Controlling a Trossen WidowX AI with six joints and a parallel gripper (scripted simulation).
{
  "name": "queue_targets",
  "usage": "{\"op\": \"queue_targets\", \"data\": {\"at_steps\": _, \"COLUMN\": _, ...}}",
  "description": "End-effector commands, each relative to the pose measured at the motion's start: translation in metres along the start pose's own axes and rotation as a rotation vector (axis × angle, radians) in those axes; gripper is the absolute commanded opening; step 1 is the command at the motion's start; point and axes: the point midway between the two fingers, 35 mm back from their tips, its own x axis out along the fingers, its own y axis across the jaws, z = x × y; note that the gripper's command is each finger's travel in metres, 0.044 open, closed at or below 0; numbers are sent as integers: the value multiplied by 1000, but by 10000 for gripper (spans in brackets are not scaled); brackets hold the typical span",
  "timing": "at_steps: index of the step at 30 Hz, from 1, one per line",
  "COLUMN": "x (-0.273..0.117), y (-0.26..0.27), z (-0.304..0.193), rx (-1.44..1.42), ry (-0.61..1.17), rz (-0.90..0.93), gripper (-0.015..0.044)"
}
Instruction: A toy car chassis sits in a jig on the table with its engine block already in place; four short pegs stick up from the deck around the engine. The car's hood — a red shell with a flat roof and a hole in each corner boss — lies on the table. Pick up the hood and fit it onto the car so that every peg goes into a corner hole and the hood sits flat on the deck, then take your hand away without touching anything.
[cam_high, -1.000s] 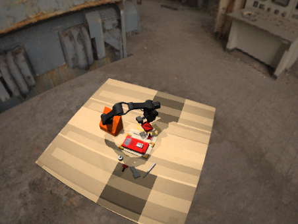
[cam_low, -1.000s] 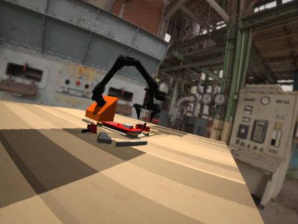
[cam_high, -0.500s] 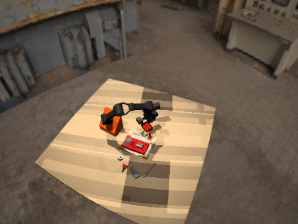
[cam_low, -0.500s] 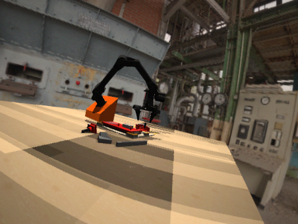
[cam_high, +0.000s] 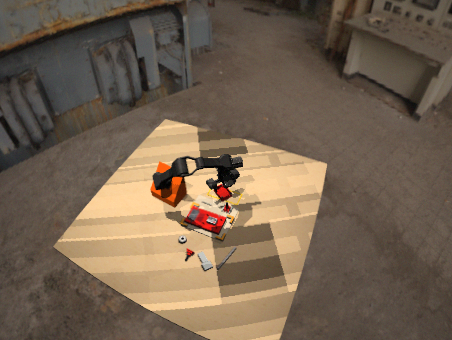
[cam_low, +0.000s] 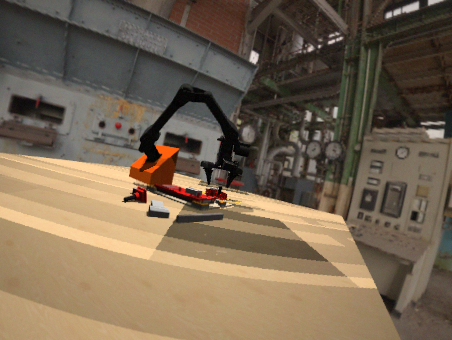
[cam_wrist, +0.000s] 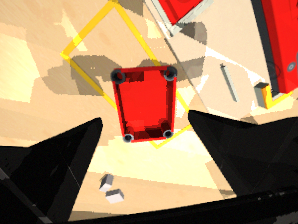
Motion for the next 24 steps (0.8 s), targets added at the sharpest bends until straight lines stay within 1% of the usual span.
{"op": "queue_targets", "data": {"at_steps": 1, "x": 3, "y": -1, "z": 0, "rx": -4, "ry": -6, "rz": -2, "gripper": 440}}
{"op": "queue_targets", "data": {"at_steps": 24, "x": 14, "y": -2, "z": -1, "rx": -4, "ry": -6, "rz": -3, "gripper": 440}}
